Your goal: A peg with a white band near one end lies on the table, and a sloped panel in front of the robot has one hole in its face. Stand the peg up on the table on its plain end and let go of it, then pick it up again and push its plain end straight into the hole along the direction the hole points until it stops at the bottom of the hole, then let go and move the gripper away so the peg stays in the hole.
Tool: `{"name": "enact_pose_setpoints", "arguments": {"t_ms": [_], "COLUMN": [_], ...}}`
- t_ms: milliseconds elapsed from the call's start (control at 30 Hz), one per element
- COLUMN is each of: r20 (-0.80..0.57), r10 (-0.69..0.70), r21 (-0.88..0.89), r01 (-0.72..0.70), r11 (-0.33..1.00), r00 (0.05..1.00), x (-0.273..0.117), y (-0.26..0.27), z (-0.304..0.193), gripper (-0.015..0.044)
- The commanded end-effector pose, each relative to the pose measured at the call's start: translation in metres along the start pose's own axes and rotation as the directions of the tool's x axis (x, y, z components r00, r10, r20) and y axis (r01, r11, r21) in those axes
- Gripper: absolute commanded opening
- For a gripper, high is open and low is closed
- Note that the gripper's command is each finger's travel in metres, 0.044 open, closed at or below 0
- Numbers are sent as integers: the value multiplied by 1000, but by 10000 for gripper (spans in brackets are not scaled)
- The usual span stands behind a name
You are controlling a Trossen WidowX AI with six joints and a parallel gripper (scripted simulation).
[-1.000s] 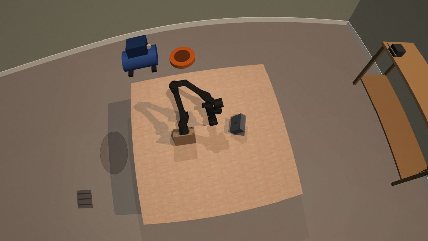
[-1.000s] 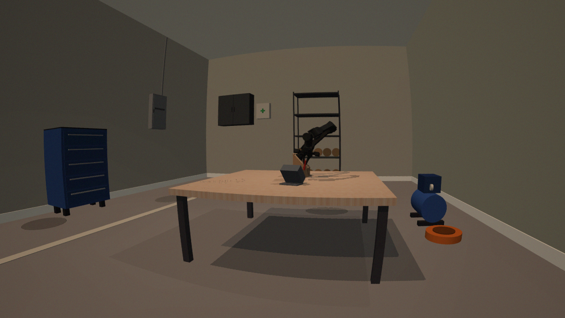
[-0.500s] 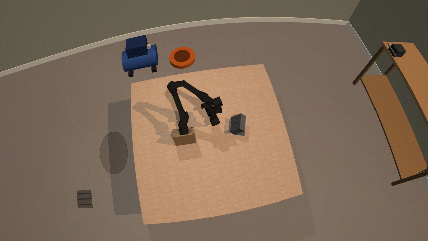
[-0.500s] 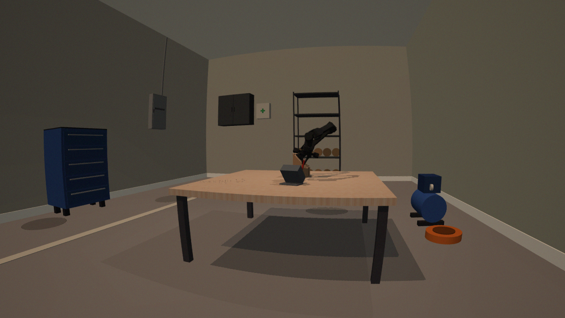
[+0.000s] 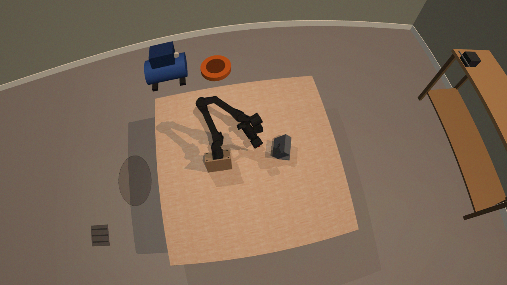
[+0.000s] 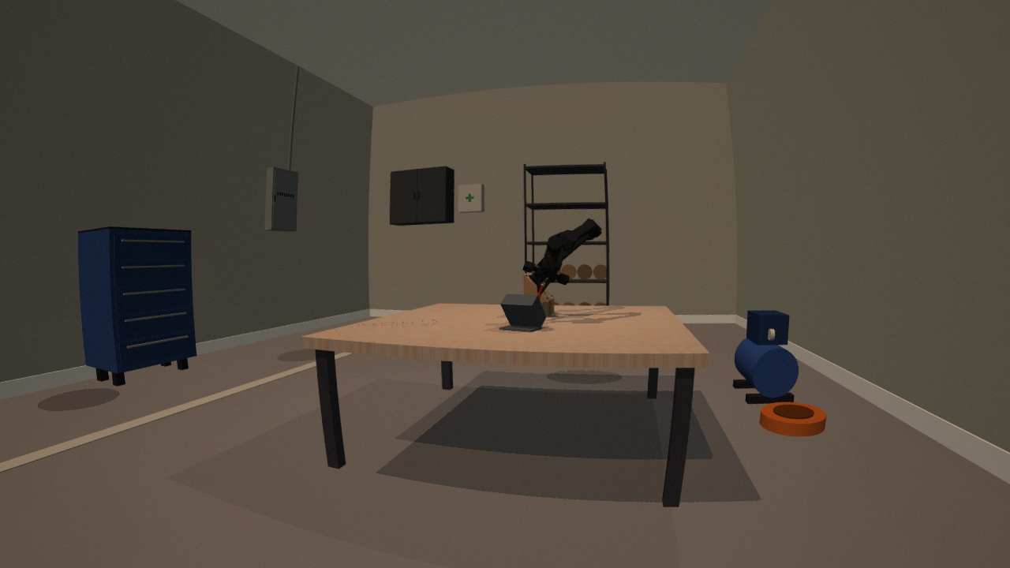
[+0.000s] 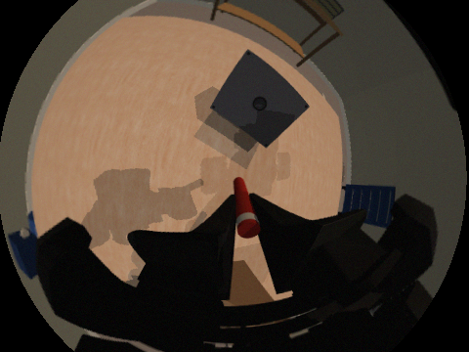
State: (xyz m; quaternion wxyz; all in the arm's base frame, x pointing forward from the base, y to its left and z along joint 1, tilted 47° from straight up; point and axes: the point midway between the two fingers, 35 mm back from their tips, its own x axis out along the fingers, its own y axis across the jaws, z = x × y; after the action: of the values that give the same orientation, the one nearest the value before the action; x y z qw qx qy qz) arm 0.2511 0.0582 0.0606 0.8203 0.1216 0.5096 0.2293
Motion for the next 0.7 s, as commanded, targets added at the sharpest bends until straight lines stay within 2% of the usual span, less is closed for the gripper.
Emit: {"name": "enact_pose_setpoints", "arguments": {"t_ms": [0,667], "r20": [37,193], "r10": [-26,-110], "r21": [-42,-179], "r01": [28,145], "r11": [999,973], "r00": [999,975], "x": [-1,-4], "y": [-2,-9], "z": [4,20], "gripper": [0,0]}}
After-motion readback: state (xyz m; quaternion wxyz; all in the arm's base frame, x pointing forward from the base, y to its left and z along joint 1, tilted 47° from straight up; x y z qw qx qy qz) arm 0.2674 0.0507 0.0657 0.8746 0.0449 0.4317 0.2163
